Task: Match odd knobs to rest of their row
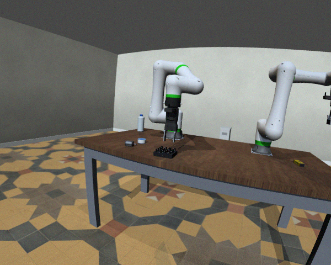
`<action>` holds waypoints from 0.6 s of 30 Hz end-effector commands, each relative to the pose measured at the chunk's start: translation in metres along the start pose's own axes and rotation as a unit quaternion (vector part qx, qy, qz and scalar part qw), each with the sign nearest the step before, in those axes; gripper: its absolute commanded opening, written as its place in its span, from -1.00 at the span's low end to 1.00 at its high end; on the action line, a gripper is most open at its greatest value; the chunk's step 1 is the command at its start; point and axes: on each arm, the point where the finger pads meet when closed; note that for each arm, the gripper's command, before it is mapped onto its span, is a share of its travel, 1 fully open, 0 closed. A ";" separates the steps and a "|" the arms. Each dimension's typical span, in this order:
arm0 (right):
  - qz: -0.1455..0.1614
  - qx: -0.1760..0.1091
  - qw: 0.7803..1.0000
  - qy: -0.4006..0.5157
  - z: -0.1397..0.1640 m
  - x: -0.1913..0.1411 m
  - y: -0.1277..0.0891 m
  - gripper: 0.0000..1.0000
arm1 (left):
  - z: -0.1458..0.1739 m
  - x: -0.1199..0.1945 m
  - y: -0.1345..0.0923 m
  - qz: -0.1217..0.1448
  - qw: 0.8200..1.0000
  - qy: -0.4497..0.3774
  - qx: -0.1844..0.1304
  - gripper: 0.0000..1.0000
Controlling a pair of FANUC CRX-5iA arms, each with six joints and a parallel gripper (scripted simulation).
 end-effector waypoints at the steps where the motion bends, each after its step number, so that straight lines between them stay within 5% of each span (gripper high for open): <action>1: 0.000 0.001 1.000 0.005 0.001 0.000 -0.001 1.00 | 0.000 0.000 -0.001 0.000 1.000 0.000 -0.001 1.00; 18: 0.000 0.001 0.973 0.231 0.014 0.008 -0.005 1.00 | 0.000 0.000 -0.001 0.000 1.000 0.000 -0.001 1.00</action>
Point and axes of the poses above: on each arm, the point where the finger pads meet when closed, its own y axis out along the fingers, its own x axis across the jaws, z = x × y, and after that the axes turned 4 degrees about -y, right-handed
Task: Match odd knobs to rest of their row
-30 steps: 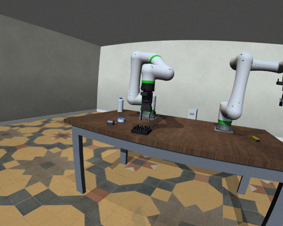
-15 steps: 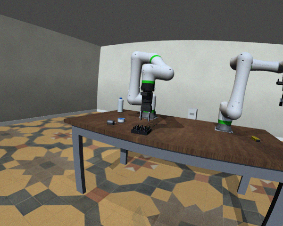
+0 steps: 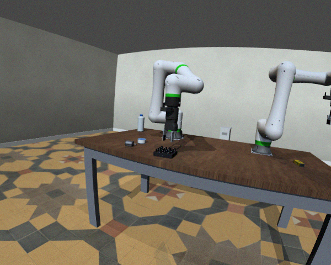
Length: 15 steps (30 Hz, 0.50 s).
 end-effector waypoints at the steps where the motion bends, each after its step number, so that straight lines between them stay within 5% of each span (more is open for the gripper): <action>1: -0.003 0.003 0.997 0.078 0.005 0.001 -0.002 1.00 | 0.000 0.000 -0.001 0.000 1.000 0.000 -0.001 1.00; 15: -0.002 0.003 0.971 0.240 0.012 0.002 -0.005 1.00 | 0.000 0.000 -0.001 0.000 1.000 0.000 -0.001 1.00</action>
Point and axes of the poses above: on each arm, the point where the finger pads meet when closed, its own y axis out along the fingers, its own x axis across the jaws, z = x × y, and after that the axes turned 4 degrees about -y, right-handed
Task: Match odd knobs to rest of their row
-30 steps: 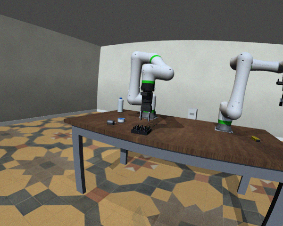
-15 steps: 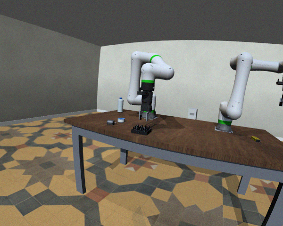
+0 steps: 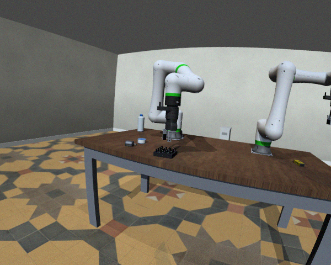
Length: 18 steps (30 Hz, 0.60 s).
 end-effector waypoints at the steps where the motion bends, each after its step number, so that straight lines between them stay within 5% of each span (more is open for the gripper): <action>1: -0.002 0.004 0.997 0.078 0.003 -0.001 -0.002 1.00 | 0.000 0.000 -0.001 0.000 1.000 0.000 -0.001 1.00; 18: -0.001 0.004 0.953 0.302 0.009 -0.004 -0.006 1.00 | 0.000 0.000 -0.001 0.000 1.000 0.000 -0.001 1.00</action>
Point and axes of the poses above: on each arm, the point where the finger pads meet when closed, its own y axis out along the fingers, its own x axis across the jaws, z = x × y, and after that the axes turned 4 degrees about -y, right-handed
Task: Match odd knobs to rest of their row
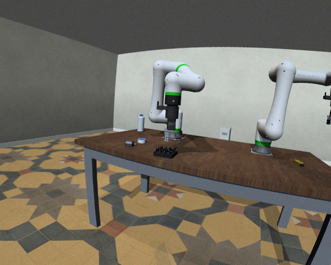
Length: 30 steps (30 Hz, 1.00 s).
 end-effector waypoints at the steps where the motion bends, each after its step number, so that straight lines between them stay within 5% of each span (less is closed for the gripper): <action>1: 0.000 0.004 0.997 0.078 0.001 -0.002 -0.002 1.00 | 0.000 0.000 -0.001 0.000 1.000 0.000 -0.001 1.00; 16: 0.001 0.004 0.968 0.252 0.000 -0.006 -0.004 1.00 | 0.000 0.000 -0.001 0.000 1.000 0.000 -0.001 1.00; 30: 0.002 0.004 0.892 0.452 -0.004 -0.013 -0.007 1.00 | 0.000 0.000 -0.001 0.000 1.000 0.000 -0.001 1.00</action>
Point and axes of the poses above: on each arm, the point where the finger pads meet when closed, its own y axis out along the fingers, its own x axis across the jaws, z = x × y, and after that the axes turned 4 degrees about -y, right-handed
